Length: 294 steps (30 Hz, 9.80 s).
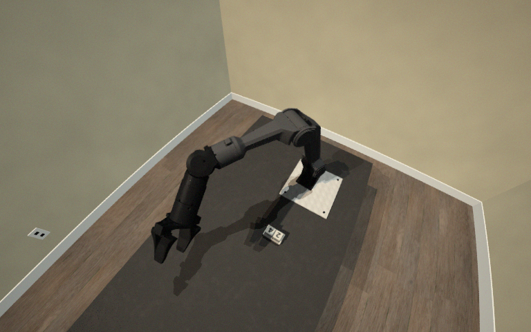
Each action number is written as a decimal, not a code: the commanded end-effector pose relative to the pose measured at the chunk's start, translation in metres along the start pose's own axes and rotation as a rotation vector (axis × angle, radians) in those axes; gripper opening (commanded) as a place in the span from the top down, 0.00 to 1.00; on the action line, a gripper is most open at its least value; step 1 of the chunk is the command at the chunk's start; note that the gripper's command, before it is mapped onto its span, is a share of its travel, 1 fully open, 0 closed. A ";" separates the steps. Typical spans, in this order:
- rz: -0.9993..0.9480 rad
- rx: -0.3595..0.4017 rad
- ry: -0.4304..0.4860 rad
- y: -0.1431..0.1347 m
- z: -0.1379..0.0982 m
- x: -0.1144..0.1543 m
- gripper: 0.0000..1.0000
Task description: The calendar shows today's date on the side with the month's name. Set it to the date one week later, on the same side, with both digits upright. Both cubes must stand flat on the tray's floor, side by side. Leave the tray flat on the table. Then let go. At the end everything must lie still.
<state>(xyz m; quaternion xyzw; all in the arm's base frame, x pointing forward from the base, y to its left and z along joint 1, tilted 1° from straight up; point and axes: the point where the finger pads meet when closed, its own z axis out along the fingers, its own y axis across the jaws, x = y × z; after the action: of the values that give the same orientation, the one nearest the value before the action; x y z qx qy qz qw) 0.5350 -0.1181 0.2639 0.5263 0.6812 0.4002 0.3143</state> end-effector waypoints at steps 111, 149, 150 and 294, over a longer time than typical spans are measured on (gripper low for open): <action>0.151 1.066 -0.098 -0.242 -0.101 0.177 0.41; 0.151 1.067 -0.099 -0.246 -0.099 0.177 0.41; 0.151 1.067 -0.099 -0.247 -0.098 0.177 0.41; 0.152 1.066 -0.099 -0.312 -0.062 0.178 0.41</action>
<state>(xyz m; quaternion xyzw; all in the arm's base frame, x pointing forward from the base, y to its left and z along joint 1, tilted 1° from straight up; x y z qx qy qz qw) 0.2938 0.0020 0.0203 0.6785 0.7346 -0.0033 0.0064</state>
